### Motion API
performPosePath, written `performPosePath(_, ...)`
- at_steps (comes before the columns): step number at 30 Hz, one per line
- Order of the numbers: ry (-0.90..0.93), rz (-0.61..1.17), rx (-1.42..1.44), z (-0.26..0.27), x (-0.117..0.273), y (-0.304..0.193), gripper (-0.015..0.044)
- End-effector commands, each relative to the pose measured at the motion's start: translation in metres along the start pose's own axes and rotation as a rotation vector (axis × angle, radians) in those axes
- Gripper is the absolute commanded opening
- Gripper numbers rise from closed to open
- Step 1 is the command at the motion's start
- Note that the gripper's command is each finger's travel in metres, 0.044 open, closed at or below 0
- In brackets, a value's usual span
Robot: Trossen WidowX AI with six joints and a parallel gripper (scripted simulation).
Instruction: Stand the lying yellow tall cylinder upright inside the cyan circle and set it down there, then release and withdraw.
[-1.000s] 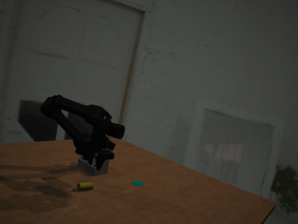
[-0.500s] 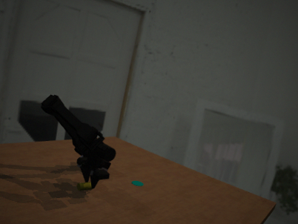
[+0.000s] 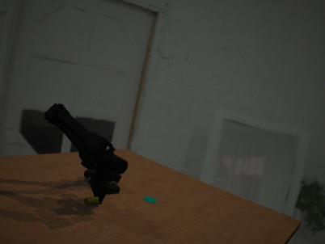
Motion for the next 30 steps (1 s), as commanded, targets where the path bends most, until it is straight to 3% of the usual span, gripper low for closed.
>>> performPosePath(1, -0.010, -0.005, -0.005, -0.004, 0.012, 0.000, 0.0105)
performPosePath(30, -0.005, 0.005, -0.003, 0.001, 0.100, 0.000, 0.0105)
Point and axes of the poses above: the point midway between the two fingers, 35 mm back from their tips, its own x axis back along the fingers, its own z axis across the jaws, y = z × x, the point moved 10 cm from there along x, back along the fingers, and after that the axes turned 14 degrees about x, right-handed, at the moved point
